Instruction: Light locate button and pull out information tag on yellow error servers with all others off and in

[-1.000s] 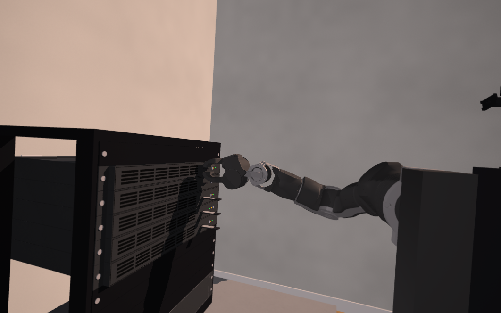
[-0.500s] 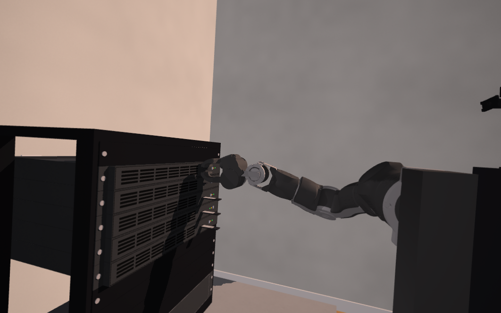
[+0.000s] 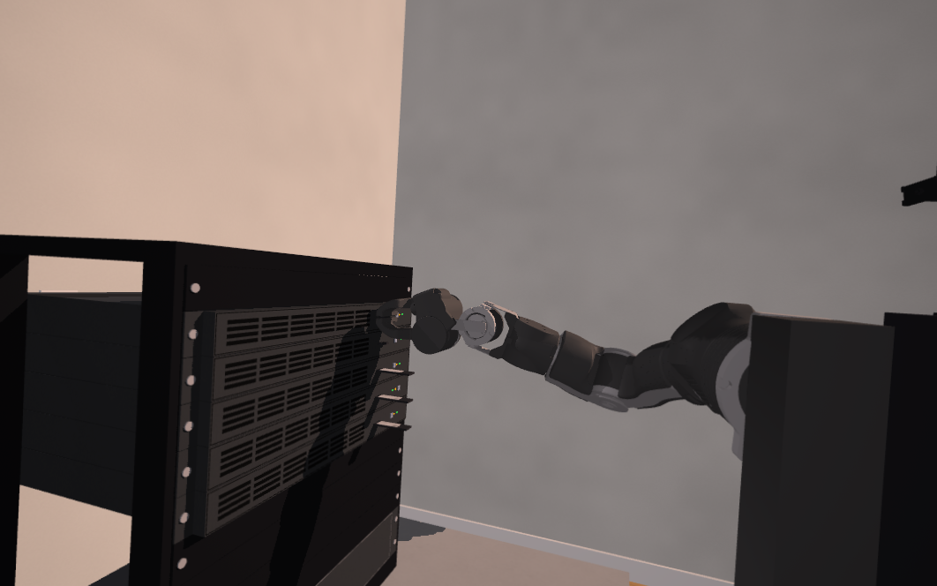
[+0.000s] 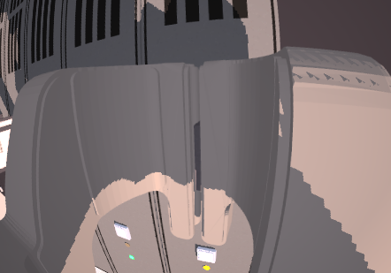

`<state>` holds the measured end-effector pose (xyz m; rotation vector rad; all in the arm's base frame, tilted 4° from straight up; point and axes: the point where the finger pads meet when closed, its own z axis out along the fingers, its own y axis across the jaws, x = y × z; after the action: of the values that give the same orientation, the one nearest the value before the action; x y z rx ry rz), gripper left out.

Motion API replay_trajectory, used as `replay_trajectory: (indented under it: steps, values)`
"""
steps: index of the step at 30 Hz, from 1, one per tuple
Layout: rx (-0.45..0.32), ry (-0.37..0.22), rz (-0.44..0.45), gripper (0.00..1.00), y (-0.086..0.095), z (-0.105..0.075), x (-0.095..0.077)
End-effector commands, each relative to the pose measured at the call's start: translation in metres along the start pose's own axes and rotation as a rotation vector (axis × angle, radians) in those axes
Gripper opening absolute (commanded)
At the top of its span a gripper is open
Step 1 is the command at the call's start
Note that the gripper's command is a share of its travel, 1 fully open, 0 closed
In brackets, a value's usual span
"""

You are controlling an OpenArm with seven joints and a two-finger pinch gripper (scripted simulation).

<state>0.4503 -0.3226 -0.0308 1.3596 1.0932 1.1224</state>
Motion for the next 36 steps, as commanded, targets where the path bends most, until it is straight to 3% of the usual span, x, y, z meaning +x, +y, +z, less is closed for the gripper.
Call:
replay_trajectory:
  steps: [1, 26, 36]
  values:
    - [0.005, 0.005, -0.001, 0.00, -0.001, 0.000, 0.002]
    - [0.004, 0.006, -0.002, 0.00, -0.001, 0.000, 0.002]
    - [0.003, 0.008, -0.002, 0.00, 0.000, -0.012, 0.004]
